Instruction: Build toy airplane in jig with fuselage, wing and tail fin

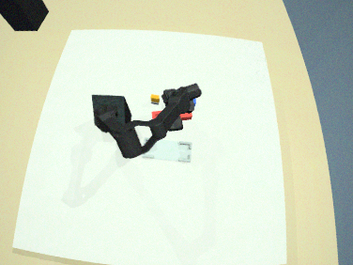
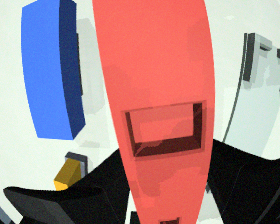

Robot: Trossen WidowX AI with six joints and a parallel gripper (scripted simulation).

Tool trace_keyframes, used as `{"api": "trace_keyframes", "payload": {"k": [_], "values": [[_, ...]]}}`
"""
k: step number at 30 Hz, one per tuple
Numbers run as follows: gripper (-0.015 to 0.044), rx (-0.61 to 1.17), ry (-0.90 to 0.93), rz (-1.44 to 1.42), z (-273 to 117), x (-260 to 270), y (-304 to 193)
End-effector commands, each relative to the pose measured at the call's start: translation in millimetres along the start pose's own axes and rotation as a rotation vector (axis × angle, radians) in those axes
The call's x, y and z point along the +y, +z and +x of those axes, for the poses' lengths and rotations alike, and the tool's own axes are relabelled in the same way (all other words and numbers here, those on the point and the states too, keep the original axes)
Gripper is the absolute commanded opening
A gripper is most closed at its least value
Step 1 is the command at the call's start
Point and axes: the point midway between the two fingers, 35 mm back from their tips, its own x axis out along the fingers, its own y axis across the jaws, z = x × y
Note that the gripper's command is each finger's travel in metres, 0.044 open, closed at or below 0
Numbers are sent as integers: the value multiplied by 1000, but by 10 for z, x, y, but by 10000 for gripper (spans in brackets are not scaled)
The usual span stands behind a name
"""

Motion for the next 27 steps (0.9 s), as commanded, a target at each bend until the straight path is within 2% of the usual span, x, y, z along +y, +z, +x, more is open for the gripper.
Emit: {"api": "trace_keyframes", "payload": {"k": [1,17,27], "values": [[0,-12,7,13,-181,-6,32],[0,-8,0,15,-686,-30,-44],[0,-10,9,35,-648,-155,-39]]}}
